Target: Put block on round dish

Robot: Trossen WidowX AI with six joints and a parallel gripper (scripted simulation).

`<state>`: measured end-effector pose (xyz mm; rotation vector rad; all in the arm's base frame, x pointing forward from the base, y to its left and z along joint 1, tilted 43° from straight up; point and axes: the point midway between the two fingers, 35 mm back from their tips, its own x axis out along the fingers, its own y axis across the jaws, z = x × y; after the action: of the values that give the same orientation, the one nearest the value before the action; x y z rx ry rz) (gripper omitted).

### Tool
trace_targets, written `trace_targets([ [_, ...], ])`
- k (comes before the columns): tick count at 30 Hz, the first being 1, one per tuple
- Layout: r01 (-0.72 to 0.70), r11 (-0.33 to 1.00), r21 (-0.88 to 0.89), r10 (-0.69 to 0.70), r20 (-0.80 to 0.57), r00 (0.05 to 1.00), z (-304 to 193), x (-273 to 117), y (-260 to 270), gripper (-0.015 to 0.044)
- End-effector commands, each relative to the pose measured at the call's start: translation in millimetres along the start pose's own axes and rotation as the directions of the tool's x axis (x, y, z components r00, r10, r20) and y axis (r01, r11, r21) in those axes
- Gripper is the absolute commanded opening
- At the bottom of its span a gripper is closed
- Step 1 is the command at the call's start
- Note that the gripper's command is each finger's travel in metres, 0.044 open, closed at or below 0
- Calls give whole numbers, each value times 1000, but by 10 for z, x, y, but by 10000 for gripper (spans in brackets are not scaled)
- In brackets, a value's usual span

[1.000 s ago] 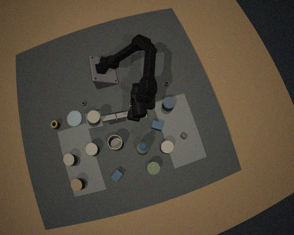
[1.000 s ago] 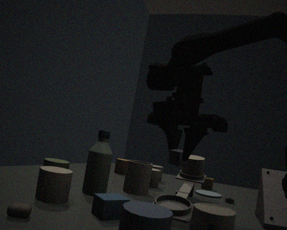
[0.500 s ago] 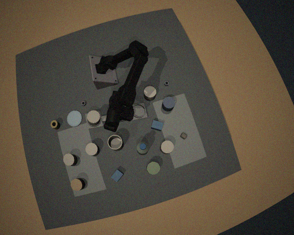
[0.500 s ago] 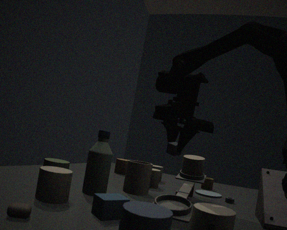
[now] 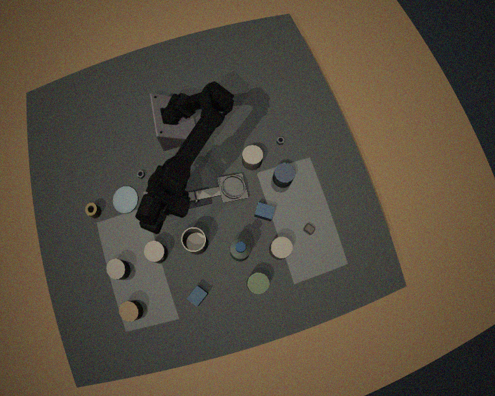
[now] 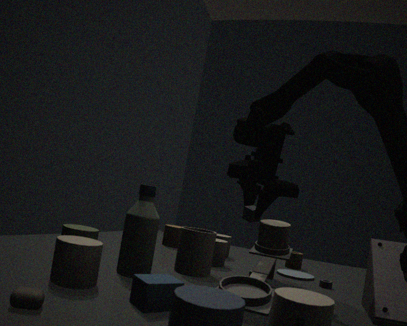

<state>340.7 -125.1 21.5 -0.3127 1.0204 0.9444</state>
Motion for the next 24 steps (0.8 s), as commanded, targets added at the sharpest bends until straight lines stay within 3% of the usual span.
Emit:
trace_targets([
  [1,17,999,50,-17,-13,1000,-254,-5,-121,0],
  [24,-157,984,-82,159,14,987,-1586,559,27,0],
])
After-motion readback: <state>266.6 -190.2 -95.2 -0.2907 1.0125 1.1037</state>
